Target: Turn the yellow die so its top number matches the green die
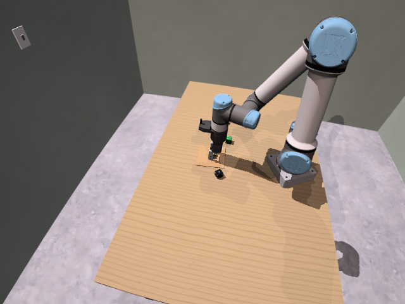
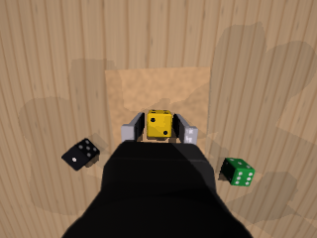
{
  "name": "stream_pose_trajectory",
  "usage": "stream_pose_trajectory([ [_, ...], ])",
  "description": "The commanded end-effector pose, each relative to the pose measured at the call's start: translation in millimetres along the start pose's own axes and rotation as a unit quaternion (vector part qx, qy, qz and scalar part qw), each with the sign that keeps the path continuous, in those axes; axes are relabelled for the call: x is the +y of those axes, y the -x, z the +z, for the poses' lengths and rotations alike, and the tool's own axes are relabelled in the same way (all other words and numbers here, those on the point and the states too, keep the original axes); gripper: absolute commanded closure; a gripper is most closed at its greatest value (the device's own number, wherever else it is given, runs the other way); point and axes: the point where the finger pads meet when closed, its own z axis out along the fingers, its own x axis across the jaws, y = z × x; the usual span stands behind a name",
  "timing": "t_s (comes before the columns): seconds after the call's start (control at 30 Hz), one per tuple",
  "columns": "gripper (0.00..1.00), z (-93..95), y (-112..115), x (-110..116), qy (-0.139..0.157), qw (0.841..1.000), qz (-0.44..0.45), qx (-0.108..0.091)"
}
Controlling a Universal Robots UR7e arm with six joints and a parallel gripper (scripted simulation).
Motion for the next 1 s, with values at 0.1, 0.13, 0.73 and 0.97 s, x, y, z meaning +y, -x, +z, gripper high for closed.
stream_pose_trajectory([
  [0.1,0.13,-10.8,-0.1,-0.5,-0.001,1.000,0.000,0.000],
  [0.13,0.13,-14.1,-0.1,-0.5,-0.001,1.000,0.000,0.000],
  [0.73,0.13,-82.6,-0.1,-0.4,-0.001,1.000,0.000,0.000],
  [0.97,0.13,-90.0,-0.1,-0.3,-0.001,1.000,0.000,0.000],
])
